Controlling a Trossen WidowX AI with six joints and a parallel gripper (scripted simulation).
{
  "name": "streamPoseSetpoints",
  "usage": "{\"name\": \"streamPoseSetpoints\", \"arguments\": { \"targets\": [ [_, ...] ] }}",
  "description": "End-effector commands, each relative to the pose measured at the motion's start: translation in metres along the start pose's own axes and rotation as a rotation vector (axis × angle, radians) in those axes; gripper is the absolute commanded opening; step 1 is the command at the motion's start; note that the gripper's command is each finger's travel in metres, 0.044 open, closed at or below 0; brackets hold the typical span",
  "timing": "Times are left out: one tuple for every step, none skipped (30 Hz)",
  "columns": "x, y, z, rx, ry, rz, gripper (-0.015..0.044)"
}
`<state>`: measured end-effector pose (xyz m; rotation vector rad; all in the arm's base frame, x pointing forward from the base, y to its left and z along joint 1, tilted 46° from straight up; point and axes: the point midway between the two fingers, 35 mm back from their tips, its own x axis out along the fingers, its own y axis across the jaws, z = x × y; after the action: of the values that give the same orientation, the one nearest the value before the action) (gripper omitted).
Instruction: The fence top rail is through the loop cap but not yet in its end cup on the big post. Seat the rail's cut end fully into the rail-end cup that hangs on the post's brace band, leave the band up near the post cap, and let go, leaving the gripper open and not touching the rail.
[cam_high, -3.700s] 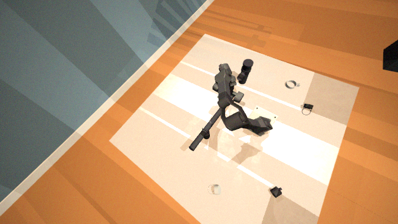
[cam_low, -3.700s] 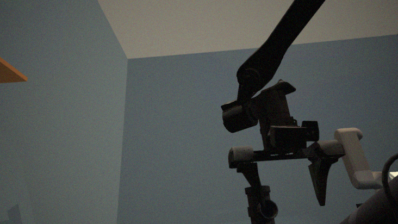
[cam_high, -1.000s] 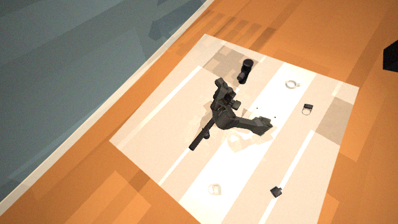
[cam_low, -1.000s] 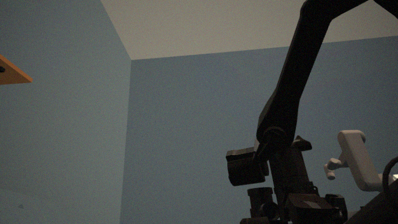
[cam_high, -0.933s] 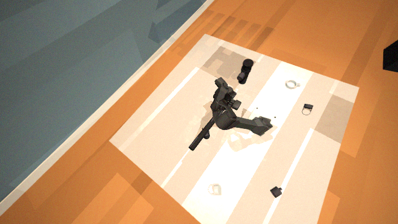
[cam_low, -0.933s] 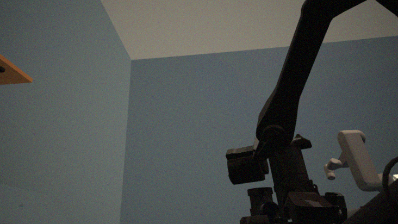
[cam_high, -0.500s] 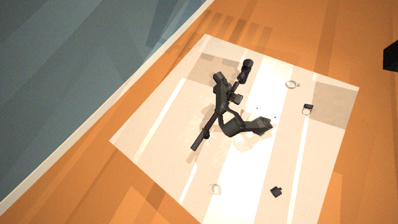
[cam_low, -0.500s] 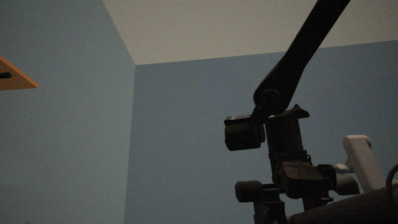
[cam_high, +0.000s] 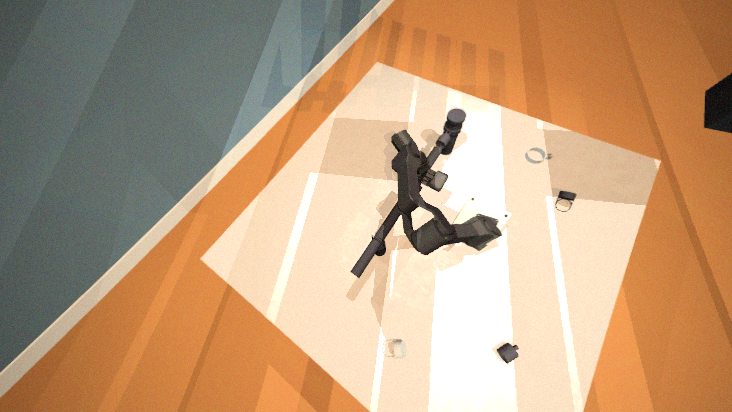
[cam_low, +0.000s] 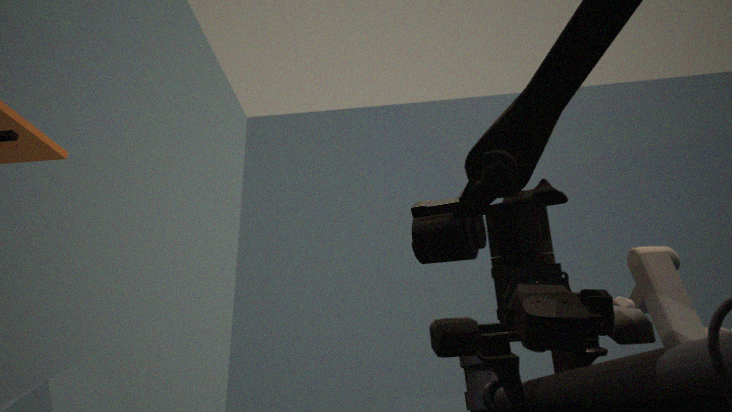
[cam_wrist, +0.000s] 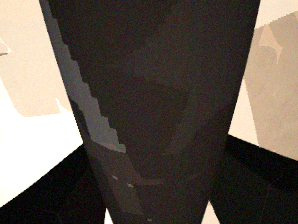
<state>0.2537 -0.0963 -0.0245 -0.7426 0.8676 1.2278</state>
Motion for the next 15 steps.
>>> {"name": "streamPoseSetpoints", "arguments": {
  "targets": [
    [-0.0002,-0.0006,-0.0005,-0.001,0.0,-0.002,0.0],
    [-0.0005,-0.0006,-0.0007,-0.001,0.0,-0.002,0.0],
    [-0.0008,-0.0007,-0.0009,-0.001,0.0,-0.002,0.0],
    [-0.0012,-0.0008,-0.0012,-0.001,0.0,-0.002,0.0],
    [-0.0017,-0.001,-0.0015,-0.001,0.0,-0.002,0.0],
    [-0.0022,-0.0011,-0.0018,-0.001,0.0,-0.002,0.0],
    [-0.0027,-0.0012,-0.0022,-0.001,0.0,-0.002,0.0],
    [-0.0032,-0.0014,-0.0025,-0.001,0.0,-0.002,0.0],
    [-0.0037,-0.0015,-0.0029,-0.001,0.001,-0.002,0.0],
    [-0.0042,-0.0017,-0.0032,-0.001,0.001,-0.002,0.0],
    [-0.0047,-0.0019,-0.0036,-0.001,0.001,-0.002,0.0],
    [-0.0051,-0.0021,-0.004,-0.001,0.001,-0.002,0.0],
    [-0.0056,-0.0023,-0.0043,-0.001,0.001,-0.002,0.0],
    [-0.006,-0.0026,-0.0047,-0.001,0.001,-0.002,0.0],
    [-0.0064,-0.0028,-0.0051,-0.001,0.001,-0.002,0.0]
  ]
}}
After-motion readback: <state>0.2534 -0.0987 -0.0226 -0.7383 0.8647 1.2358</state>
